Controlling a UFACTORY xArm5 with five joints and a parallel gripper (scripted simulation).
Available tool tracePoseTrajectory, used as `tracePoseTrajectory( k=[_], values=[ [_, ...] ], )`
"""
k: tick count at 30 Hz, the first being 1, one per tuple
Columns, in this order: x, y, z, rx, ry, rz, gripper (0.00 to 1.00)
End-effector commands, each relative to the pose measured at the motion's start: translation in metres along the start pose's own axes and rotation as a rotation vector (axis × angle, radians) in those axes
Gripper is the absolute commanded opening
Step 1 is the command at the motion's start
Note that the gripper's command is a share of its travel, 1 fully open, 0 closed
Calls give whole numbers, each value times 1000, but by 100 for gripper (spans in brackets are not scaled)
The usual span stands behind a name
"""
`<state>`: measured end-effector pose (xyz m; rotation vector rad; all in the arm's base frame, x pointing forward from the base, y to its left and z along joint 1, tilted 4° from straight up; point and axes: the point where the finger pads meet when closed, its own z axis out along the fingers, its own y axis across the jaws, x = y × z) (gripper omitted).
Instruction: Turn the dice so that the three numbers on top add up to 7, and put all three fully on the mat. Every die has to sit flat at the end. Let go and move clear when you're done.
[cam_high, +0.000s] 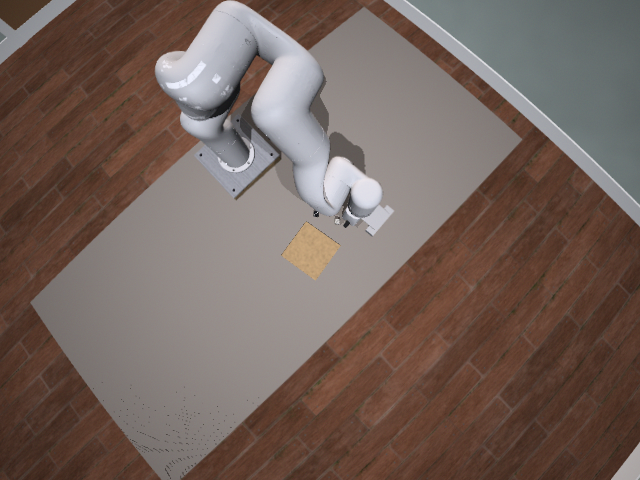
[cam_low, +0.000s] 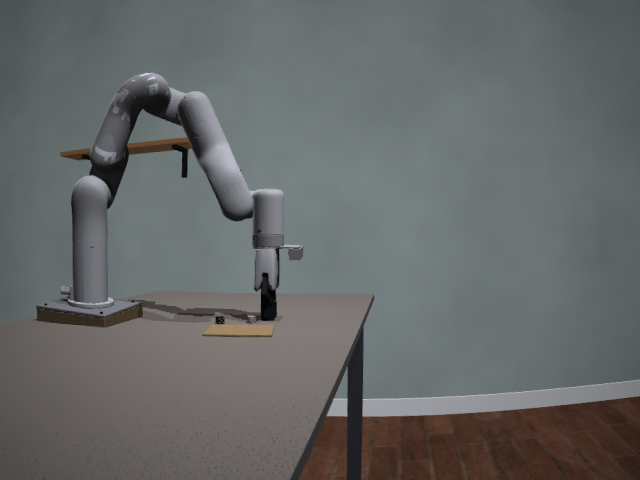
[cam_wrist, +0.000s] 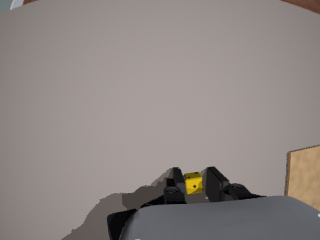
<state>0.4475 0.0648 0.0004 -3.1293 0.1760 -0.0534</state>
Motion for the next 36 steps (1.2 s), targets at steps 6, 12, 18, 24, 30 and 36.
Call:
tracePoseTrajectory(
  k=[6,12,18,24,30,36],
  values=[
    [1,0,-1,1,3,0,11],
    [1,0,-1,1,3,0,11],
    [1,0,-1,1,3,0,11],
    [1,0,-1,1,3,0,11],
    [1,0,-1,1,3,0,11],
    [1,0,-1,1,3,0,11]
  ],
)
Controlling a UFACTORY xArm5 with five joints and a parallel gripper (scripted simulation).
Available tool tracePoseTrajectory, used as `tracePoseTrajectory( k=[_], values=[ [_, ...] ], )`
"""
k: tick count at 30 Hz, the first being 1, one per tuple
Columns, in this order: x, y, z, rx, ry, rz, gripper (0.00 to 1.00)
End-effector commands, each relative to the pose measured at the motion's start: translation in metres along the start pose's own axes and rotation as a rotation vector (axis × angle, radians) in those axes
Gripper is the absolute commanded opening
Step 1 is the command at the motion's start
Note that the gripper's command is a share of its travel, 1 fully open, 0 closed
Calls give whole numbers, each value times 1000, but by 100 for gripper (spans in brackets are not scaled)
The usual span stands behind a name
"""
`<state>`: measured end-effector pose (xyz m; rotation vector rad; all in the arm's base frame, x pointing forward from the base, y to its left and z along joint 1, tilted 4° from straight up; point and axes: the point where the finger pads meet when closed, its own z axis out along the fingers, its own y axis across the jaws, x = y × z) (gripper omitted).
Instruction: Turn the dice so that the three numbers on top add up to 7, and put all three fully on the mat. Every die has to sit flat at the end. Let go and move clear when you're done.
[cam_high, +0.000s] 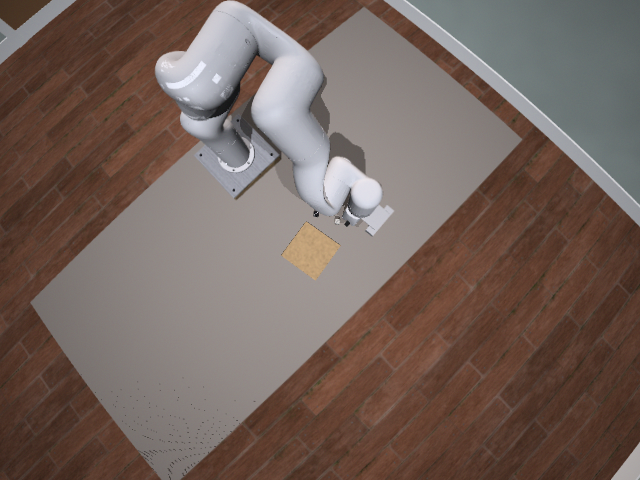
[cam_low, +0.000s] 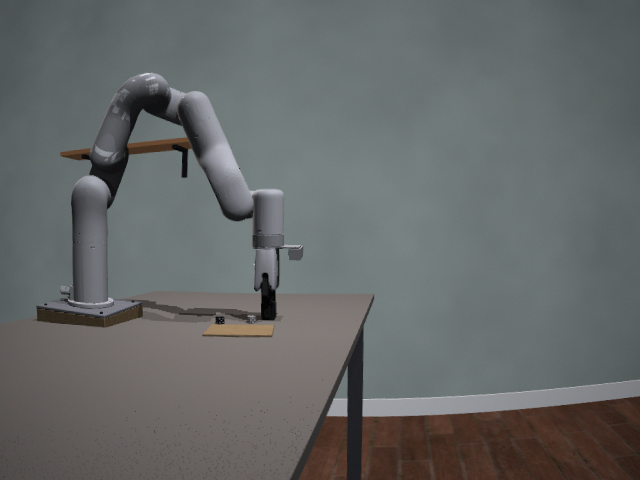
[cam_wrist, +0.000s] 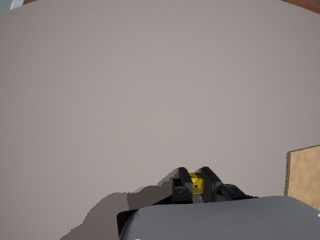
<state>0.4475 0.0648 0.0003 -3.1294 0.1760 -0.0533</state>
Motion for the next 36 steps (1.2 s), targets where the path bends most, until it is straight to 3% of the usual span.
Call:
tracePoseTrajectory(
  k=[1,9,19,26,36],
  values=[
    [1,0,-1,1,3,0,11],
    [1,-1,-11,1,3,0,11],
    [-1,-5,-80,1,2,0,11],
    [-1,-7,-99,1,2,0,11],
    [-1,-5,-101,1,2,1,11]
  ],
)
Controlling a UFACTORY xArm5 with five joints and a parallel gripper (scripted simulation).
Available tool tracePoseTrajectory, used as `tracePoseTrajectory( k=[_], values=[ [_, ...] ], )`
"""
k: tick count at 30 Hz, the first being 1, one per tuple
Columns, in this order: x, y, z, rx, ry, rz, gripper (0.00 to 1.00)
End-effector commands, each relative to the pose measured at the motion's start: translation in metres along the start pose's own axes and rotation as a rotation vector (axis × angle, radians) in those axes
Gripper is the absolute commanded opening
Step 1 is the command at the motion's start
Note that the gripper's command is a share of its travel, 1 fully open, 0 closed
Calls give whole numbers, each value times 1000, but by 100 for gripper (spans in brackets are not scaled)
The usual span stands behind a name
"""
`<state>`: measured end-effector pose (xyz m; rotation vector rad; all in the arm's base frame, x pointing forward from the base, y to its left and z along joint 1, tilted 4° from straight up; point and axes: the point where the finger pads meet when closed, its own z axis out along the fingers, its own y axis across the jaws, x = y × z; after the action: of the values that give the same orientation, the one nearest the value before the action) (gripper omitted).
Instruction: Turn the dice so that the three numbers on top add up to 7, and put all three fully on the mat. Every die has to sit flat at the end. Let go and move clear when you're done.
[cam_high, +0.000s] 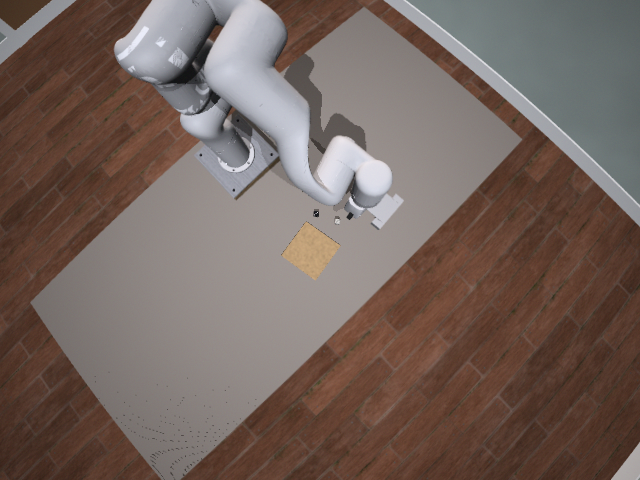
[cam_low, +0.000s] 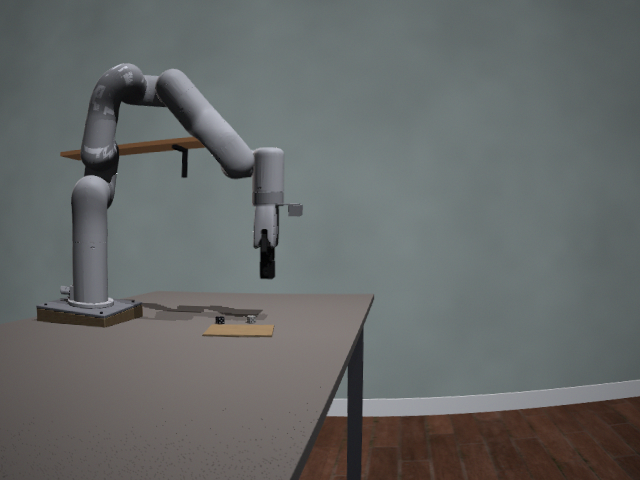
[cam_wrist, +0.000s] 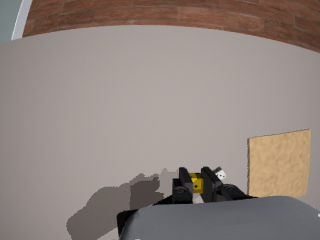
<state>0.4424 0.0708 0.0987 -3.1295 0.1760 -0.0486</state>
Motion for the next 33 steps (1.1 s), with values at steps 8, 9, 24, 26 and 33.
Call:
tracePoseTrajectory(
  k=[8,9,24,26,33],
  values=[
    [-15,64,-10,-2,14,56,11],
    [-29,99,-13,-5,19,88,11],
    [-81,178,-16,-16,32,177,11],
    [-81,178,-16,-16,32,177,11],
    [-81,178,-16,-16,32,177,11]
  ],
)
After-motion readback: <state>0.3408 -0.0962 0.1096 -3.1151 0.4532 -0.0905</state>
